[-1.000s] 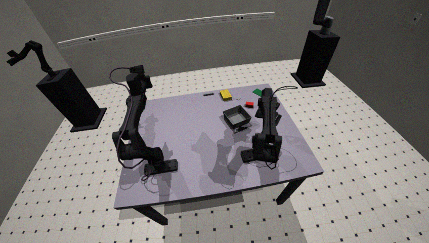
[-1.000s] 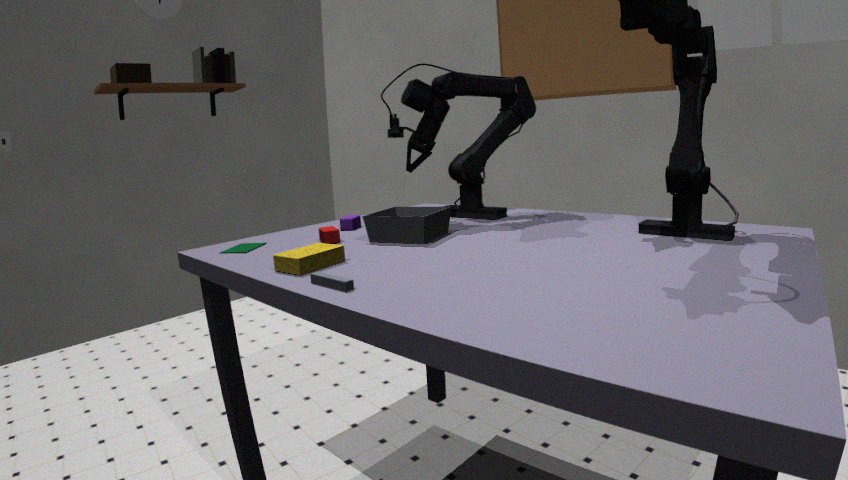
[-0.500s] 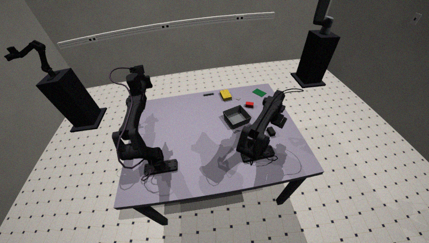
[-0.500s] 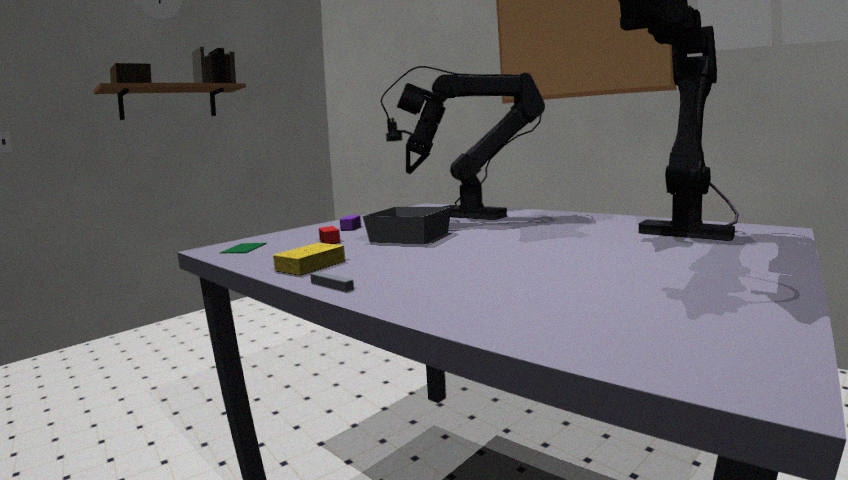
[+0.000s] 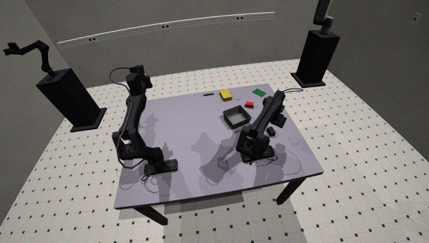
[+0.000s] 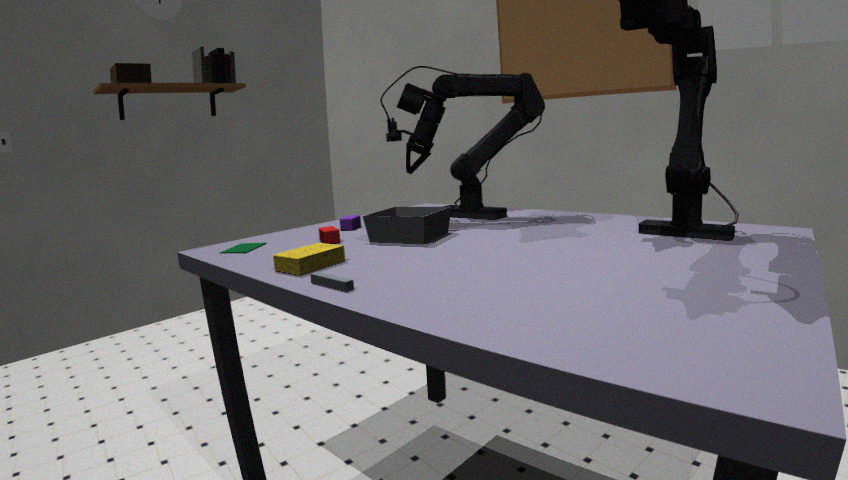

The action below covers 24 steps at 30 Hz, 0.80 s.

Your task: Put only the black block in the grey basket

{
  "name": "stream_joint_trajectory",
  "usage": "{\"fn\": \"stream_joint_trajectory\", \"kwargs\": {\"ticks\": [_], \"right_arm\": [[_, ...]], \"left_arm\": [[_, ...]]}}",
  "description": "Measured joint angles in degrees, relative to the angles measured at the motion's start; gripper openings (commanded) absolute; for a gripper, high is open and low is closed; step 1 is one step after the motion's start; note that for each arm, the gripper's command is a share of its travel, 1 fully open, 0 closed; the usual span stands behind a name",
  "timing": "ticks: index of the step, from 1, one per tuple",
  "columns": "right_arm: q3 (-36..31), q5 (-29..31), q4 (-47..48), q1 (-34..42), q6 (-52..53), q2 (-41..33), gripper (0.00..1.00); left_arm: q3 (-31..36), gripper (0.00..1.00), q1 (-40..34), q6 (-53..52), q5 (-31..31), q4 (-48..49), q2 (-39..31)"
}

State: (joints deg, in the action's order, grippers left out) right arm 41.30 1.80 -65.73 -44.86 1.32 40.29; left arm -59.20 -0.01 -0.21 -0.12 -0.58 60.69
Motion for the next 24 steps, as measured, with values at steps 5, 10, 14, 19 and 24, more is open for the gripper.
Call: {"fn": "stream_joint_trajectory", "kwargs": {"ticks": [5, 10, 14, 19, 24], "right_arm": [[0.0, -0.1, 0.3, 0.0, -2.3, 0.0, 0.61], [0.0, -0.1, 2.2, 0.0, -11.3, 5.1, 0.61], [0.0, -0.1, 4.3, 0.0, -19.3, 12.7, 0.61], [0.0, -0.1, 6.7, 0.0, -30.1, 21.2, 0.61], [0.9, -0.1, 8.6, -0.1, -40.0, 30.4, 0.61]], "left_arm": [[0.0, 0.00, -0.3, 0.2, 0.0, 0.1, 0.1], [0.8, 0.00, -7.7, 0.3, -0.1, 1.3, 1.5], [2.3, 0.00, -15.8, 0.1, 1.0, 1.7, 3.8], [3.4, 0.00, -26.2, 0.4, 0.4, 3.6, 7.0], [5.1, 0.00, -41.0, 0.3, 0.5, 5.6, 10.9]]}}
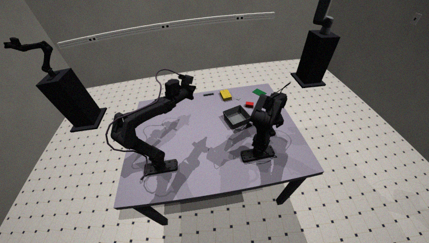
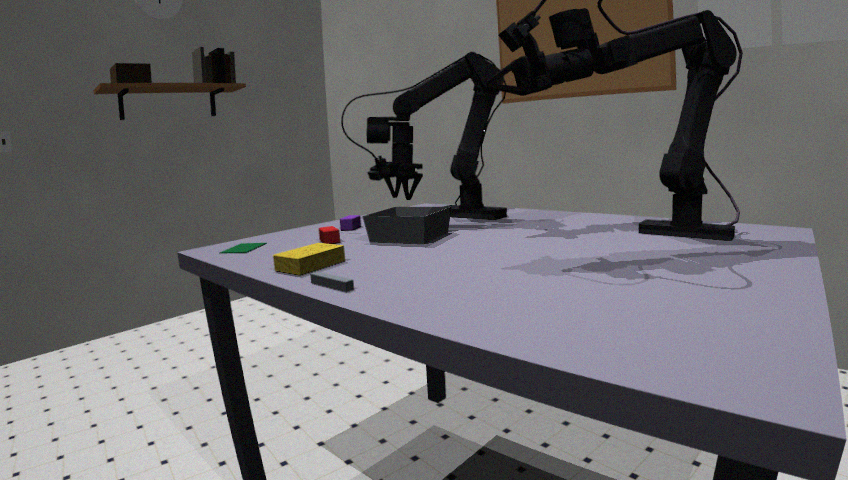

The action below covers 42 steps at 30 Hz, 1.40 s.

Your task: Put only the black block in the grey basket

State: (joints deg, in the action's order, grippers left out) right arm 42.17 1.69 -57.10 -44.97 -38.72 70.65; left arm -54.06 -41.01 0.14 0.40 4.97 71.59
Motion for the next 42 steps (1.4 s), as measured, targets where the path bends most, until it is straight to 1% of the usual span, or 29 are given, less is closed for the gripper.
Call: {"fn": "stream_joint_trajectory", "kwargs": {"ticks": [5, 10, 17, 20, 24, 32, 42], "right_arm": [[0.8, -0.2, 1.3, -0.5, -6.8, 5.6, 0.61], [1.2, -0.6, 1.6, -0.8, -10.0, 7.4, 0.61], [1.4, -1.2, 1.6, -0.9, -11.1, 8.3, 0.61], [1.4, -1.2, 1.6, -0.9, -11.2, 8.3, 0.61], [1.4, -1.3, 1.6, -0.9, -11.3, 8.3, 0.61], [1.4, -1.3, 1.9, -0.9, -11.5, 8.3, 0.61], [1.2, -1.3, 5.1, -0.9, -11.8, 11.0, 0.61]], "left_arm": [[1.4, 0.00, -13.9, 0.0, 0.4, 2.1, 4.3], [1.7, 0.00, -20.8, 0.3, 0.5, 3.6, 7.2], [3.1, 0.00, -34.8, 0.2, 0.7, 5.9, 11.0], [3.1, 0.00, -38.4, 0.2, 0.7, 6.3, 12.6], [3.1, 0.00, -40.2, 0.2, 0.7, 6.6, 13.3], [3.1, 0.00, -40.4, 0.2, 0.7, 6.9, 13.3], [3.1, 0.00, -40.4, 0.2, 0.7, 6.9, 13.3]]}}
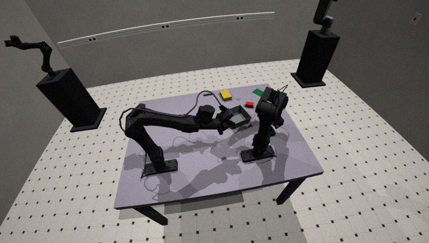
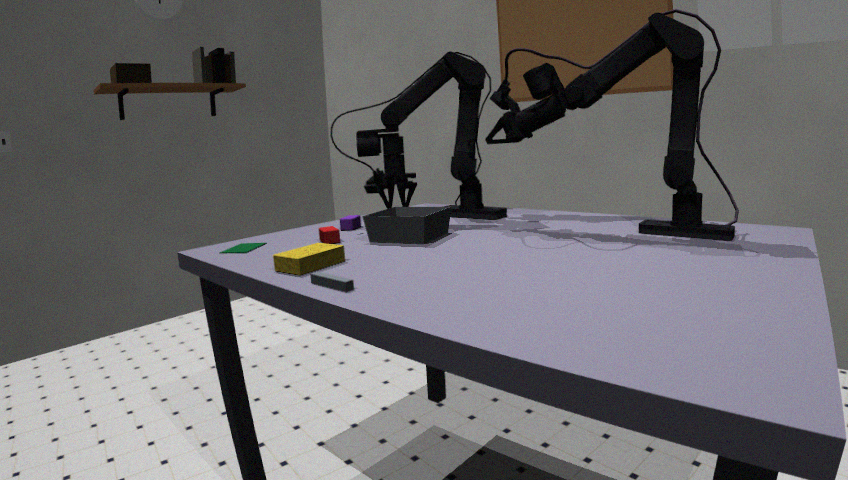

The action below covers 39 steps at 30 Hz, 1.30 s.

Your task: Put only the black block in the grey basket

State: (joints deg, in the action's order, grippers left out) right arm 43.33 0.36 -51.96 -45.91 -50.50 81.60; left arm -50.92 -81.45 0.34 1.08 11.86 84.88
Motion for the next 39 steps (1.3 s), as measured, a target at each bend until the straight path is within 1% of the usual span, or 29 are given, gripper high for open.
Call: {"fn": "stream_joint_trajectory", "kwargs": {"ticks": [12, 14, 22, 24, 26, 36, 39], "right_arm": [[-3.0, 0.0, 4.3, 0.0, 0.0, 2.1, 0.44], [-3.4, 0.0, 5.0, 0.0, 0.0, 2.4, 0.44], [-3.5, 0.0, 6.0, 0.0, 0.0, 2.7, 0.33], [-3.5, 0.0, 6.0, 0.0, 0.0, 2.7, 0.10], [-3.5, 0.0, 5.8, 0.0, 0.0, 2.7, 0.31], [0.8, 0.0, -2.0, 0.0, 0.0, 0.2, 0.31], [2.0, 0.0, -6.2, 0.0, 0.0, 0.0, 0.31]], "left_arm": [[0.0, 0.00, 0.0, 0.0, 0.0, 0.0, 0.0], [0.0, 0.00, 0.0, 0.0, 0.0, 0.0, 0.0], [0.0, 0.00, 0.0, 0.0, 0.0, 0.0, 0.0], [0.0, 0.00, 0.0, 0.0, 0.0, 0.0, 0.0], [0.0, 0.00, 0.0, 0.0, 0.0, 0.0, 0.0], [0.0, 0.00, 0.0, 0.0, -0.2, 0.0, 0.0], [0.3, 0.00, 0.3, 0.0, -0.2, -1.4, -0.5]]}}
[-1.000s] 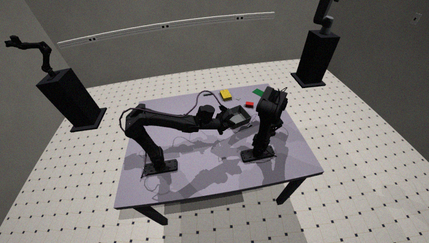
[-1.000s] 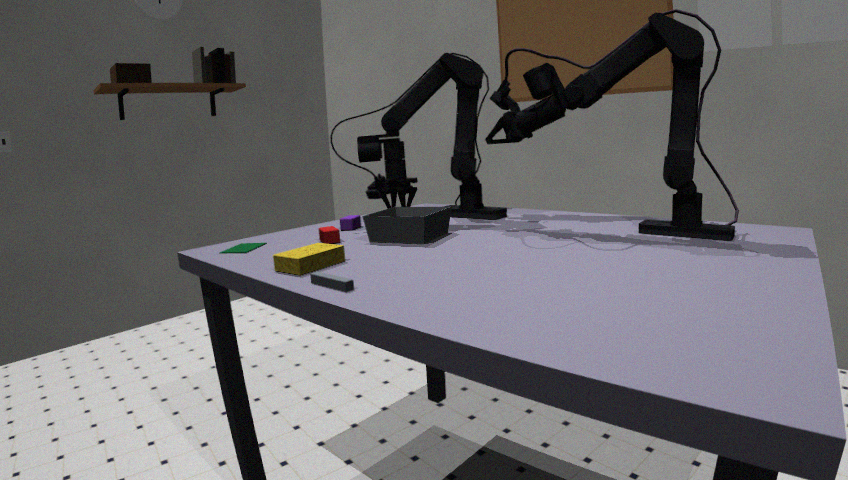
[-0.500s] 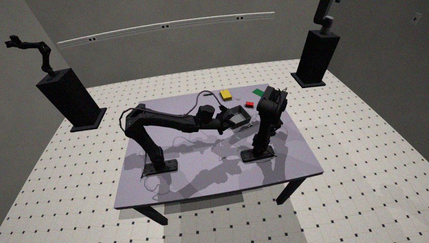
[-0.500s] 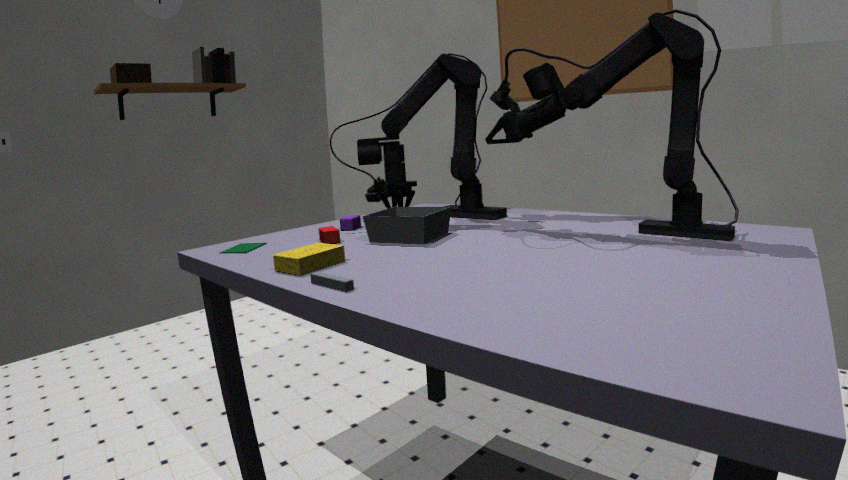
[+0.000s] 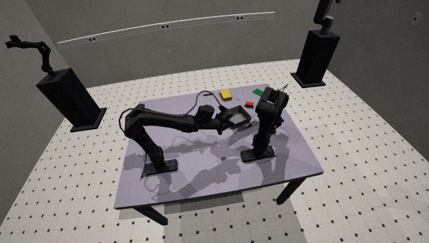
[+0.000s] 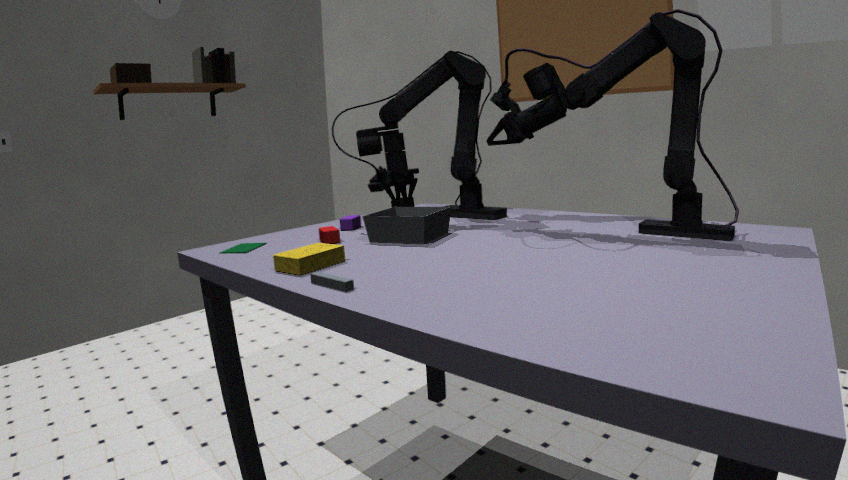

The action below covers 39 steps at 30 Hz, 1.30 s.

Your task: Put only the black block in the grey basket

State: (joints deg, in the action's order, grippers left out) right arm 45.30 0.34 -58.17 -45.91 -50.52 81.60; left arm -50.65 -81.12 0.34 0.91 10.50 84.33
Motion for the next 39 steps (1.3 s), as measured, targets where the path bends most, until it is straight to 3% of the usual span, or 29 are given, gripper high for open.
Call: {"fn": "stream_joint_trajectory", "kwargs": {"ticks": [6, 14, 21, 27, 39], "right_arm": [[7.1, -0.1, -7.7, 2.1, 5.2, -3.2, 0.31], [9.7, -1.2, -8.5, 17.3, 19.6, -2.8, 0.31], [14.5, -1.4, -8.2, 34.8, 34.4, 3.4, 0.31], [23.4, -1.5, -8.5, 46.5, 44.6, 9.2, 0.31], [33.5, -1.1, -11.0, 53.9, 52.8, 19.3, 0.31]], "left_arm": [[3.1, 0.00, 5.4, 0.1, -0.3, -7.8, -9.3], [4.6, 0.00, 12.4, 0.2, -0.9, -16.2, -23.1], [6.4, 0.00, 17.4, 0.4, -1.0, -22.5, -31.5], [6.7, 0.00, 18.7, 0.2, -1.0, -24.6, -34.0], [6.7, 0.00, 18.8, 0.2, -0.8, -25.2, -34.0]]}}
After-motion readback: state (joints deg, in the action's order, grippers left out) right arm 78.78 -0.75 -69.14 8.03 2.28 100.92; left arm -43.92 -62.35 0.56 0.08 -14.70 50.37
